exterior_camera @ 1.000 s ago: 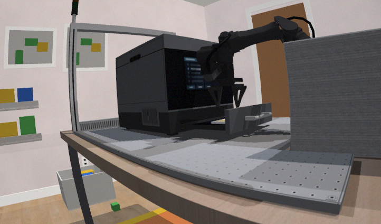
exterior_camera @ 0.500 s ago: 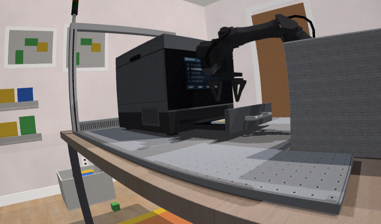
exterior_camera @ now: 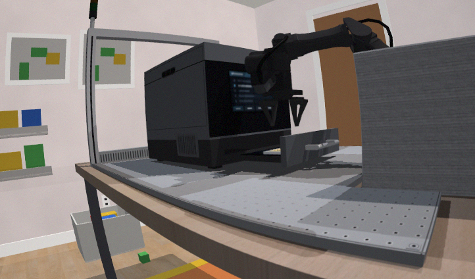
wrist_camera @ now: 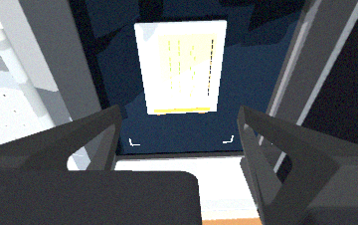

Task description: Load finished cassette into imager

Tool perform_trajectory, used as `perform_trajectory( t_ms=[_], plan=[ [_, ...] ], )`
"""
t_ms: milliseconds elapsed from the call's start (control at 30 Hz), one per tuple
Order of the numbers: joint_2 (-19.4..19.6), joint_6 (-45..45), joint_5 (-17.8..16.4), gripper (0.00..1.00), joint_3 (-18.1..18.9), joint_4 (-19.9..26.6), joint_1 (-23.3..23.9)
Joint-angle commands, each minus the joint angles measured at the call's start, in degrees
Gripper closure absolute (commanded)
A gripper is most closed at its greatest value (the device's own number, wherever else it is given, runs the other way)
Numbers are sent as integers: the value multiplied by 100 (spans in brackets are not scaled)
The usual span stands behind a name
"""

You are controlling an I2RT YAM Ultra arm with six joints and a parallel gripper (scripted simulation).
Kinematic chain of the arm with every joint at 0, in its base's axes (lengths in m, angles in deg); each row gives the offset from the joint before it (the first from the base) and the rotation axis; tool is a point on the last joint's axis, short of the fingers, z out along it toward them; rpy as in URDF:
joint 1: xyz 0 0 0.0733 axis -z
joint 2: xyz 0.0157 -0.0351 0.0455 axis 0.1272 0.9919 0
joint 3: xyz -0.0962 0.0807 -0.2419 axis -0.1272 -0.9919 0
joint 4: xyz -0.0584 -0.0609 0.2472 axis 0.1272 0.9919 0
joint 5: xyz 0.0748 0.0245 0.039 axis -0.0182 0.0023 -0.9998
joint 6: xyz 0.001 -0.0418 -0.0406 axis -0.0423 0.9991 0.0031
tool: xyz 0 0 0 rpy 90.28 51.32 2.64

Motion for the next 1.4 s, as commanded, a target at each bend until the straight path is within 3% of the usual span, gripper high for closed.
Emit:
perform_trajectory(
  t_ms=[0, 1267, 1300, 1367],
  plan=[
    [-187, -64, -66, 9, 147, 79, -187],
    [-187, -65, -66, 9, 147, 80, -187],
    [-292, 105, -4, 0, -286, -197, -25],
    [-350, 87, -28, 0, -370, -215, -118]
  ],
)
